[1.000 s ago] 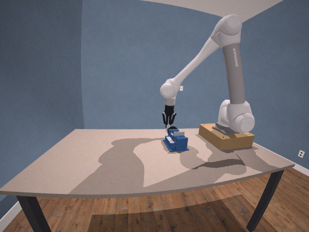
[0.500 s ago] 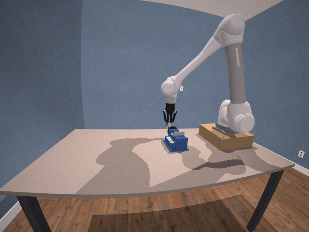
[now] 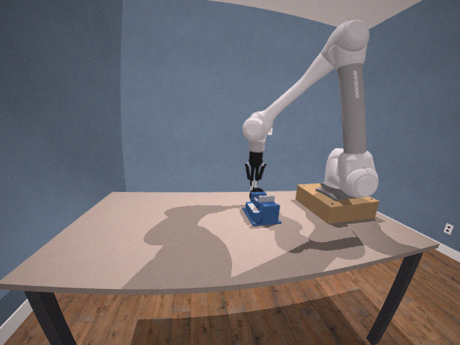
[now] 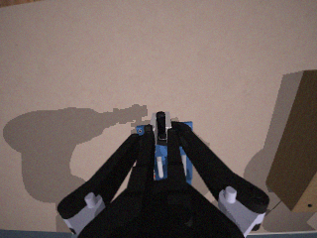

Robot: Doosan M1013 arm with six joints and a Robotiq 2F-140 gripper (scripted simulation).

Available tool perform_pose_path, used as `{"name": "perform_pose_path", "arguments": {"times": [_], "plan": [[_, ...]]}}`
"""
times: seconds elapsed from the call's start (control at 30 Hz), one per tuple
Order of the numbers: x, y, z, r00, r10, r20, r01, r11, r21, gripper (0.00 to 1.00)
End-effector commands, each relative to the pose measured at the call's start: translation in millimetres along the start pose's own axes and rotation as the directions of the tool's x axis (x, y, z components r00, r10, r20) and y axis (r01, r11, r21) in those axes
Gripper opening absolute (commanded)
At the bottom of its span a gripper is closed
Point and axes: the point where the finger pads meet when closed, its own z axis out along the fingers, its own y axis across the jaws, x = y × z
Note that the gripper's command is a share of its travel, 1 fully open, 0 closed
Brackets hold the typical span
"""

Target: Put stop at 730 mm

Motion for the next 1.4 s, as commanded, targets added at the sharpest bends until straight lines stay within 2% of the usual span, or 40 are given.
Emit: {"name": "perform_pose_path", "arguments": {"times": [0.0,0.53,1.37], "plan": [[0,5,-1,1.0,0.0,0.0,0.0,1.0,-0.001,0.04],[0,28,2,1.0,0.0,0.0,0.0,1.0,-0.001,0.04],[0,45,31,1.0,0.0,0.0,0.0,1.0,-0.001,0.04]]}}
